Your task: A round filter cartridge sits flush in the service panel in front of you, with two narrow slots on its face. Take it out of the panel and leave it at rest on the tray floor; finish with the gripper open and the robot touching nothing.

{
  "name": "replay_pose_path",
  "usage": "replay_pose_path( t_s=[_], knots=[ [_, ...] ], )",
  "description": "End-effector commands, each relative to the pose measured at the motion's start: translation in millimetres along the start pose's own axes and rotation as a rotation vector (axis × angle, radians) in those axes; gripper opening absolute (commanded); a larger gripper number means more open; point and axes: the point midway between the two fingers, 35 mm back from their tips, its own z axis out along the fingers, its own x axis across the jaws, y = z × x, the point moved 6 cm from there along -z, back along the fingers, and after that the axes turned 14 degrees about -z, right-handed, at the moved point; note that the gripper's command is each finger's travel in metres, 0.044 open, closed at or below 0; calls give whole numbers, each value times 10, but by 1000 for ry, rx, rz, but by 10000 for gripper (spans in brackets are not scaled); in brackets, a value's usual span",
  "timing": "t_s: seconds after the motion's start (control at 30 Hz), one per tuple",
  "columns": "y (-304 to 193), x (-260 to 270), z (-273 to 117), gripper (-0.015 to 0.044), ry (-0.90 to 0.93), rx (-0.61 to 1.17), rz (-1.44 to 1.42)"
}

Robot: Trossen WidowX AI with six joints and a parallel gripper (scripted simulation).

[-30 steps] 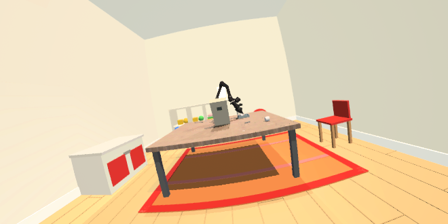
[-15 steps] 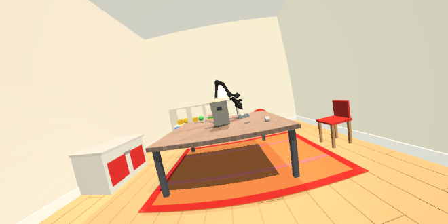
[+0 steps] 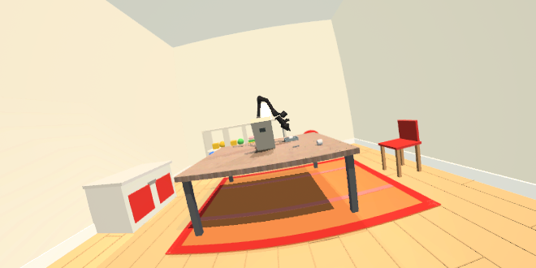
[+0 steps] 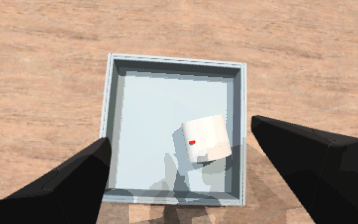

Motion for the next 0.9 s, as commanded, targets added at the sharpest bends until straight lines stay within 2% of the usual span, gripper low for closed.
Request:
replay_pose_path(
  t_s=[0.0,0.87],
  knots=[
    [1,0,-1,440,0,0,2],
    [1,0,-1,440,0,0,2]
  ],
)
